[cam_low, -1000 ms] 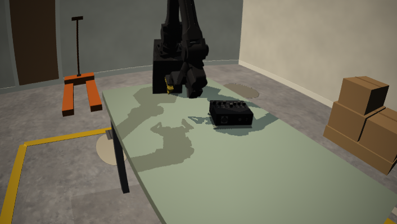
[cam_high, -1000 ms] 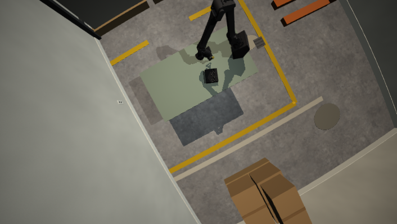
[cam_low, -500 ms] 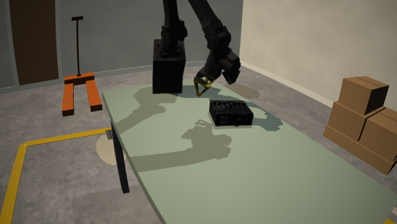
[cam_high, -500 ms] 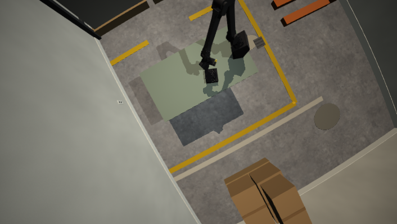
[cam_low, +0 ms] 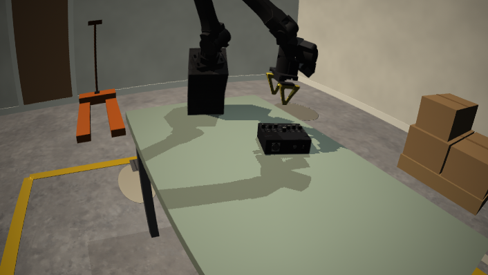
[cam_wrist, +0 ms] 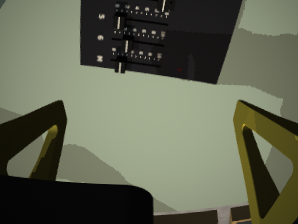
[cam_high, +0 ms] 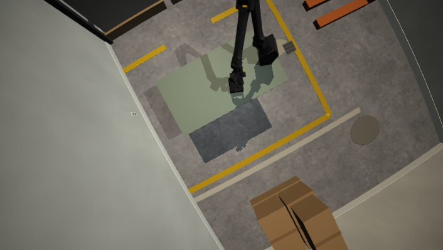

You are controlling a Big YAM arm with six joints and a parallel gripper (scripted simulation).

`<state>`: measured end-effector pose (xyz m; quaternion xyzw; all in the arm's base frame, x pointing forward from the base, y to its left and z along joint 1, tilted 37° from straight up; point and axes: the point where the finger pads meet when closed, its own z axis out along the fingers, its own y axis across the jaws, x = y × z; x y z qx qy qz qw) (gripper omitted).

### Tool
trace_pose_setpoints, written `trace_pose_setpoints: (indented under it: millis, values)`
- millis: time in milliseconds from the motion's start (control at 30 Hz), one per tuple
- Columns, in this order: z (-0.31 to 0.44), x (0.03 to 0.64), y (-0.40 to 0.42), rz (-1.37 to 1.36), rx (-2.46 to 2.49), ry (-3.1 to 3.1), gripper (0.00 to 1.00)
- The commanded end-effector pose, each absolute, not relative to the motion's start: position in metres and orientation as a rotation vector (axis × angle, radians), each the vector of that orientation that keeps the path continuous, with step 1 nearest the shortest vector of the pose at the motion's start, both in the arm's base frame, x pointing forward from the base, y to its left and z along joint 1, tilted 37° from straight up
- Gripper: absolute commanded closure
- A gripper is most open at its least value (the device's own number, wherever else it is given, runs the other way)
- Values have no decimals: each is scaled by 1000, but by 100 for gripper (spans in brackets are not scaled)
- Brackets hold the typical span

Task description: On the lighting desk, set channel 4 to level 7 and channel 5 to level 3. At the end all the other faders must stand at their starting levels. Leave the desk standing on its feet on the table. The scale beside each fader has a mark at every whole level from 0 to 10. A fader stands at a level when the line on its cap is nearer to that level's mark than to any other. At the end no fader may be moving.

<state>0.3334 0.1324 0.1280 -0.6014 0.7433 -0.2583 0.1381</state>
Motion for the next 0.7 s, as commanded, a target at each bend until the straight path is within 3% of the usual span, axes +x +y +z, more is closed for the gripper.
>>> trace_pose_setpoints:
  millis: [0,667]
  values:
    - [165,345,168,-772,-1862,1907,0]
    - [167,344,177,-798,-1917,1839,0]
